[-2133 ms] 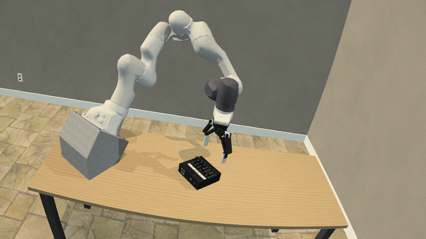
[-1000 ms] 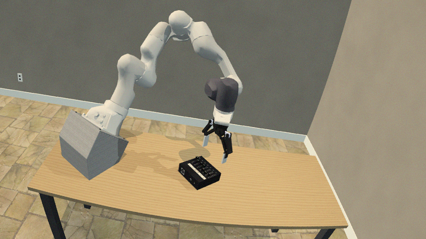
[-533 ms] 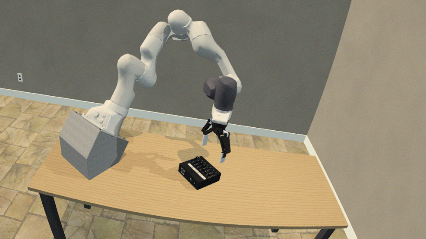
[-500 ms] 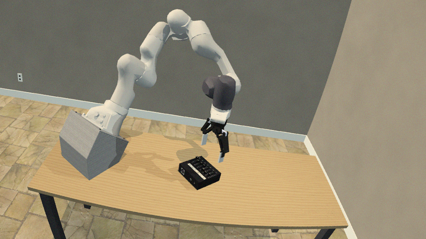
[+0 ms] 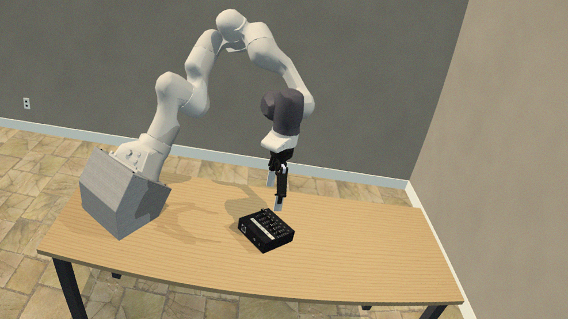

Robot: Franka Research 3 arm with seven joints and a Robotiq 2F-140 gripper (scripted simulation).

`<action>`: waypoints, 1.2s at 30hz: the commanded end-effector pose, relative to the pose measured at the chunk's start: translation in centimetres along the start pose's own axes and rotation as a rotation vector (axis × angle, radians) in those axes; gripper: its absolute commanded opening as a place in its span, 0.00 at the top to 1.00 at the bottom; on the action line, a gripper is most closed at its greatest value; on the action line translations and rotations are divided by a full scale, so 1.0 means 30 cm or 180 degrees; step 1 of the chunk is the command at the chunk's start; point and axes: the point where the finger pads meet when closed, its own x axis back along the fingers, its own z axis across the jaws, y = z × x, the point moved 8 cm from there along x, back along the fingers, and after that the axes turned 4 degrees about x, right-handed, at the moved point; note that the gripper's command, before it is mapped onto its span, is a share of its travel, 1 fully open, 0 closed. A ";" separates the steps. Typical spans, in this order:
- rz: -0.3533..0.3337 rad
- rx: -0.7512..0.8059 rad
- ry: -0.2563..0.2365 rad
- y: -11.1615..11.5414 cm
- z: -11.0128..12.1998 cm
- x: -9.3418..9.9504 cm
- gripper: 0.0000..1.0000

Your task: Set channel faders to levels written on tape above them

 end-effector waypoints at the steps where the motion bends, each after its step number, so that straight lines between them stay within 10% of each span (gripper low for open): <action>1: 0.0096 -0.0512 0.0032 0.008 0.009 -0.004 0.00; 11: 0.0006 0.1376 0.0104 0.312 0.155 -0.183 0.00; 36: -0.0013 0.1614 0.0106 0.315 0.157 -0.185 0.00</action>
